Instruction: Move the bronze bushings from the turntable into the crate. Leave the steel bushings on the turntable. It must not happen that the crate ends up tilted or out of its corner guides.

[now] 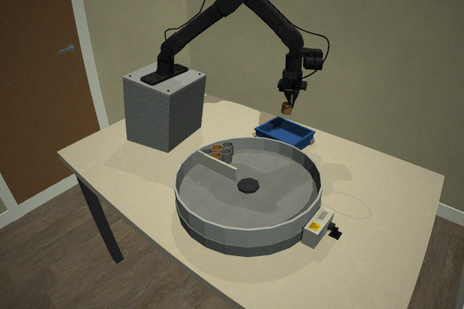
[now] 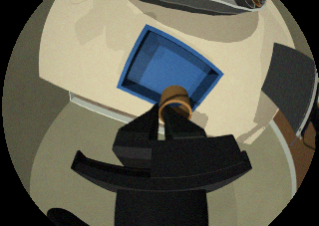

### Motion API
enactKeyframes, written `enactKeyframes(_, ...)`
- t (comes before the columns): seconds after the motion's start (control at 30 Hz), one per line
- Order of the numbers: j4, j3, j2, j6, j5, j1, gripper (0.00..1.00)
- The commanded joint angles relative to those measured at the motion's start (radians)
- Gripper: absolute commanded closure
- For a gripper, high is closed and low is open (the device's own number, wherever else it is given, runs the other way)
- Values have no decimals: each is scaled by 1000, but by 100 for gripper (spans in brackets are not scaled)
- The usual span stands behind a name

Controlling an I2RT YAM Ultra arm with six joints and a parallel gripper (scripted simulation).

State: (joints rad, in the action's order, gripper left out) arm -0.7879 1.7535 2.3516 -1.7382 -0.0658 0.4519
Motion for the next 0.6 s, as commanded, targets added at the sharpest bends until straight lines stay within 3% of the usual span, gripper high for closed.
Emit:
enactKeyframes(0.0, 28, -26, 14, 10, -13, -13, 100)
enactKeyframes(0.4, 152, 22, 142, 20, -9, -20, 100)
enactKeyframes(0.57, 159, 21, 111, 18, -9, -22, 100)
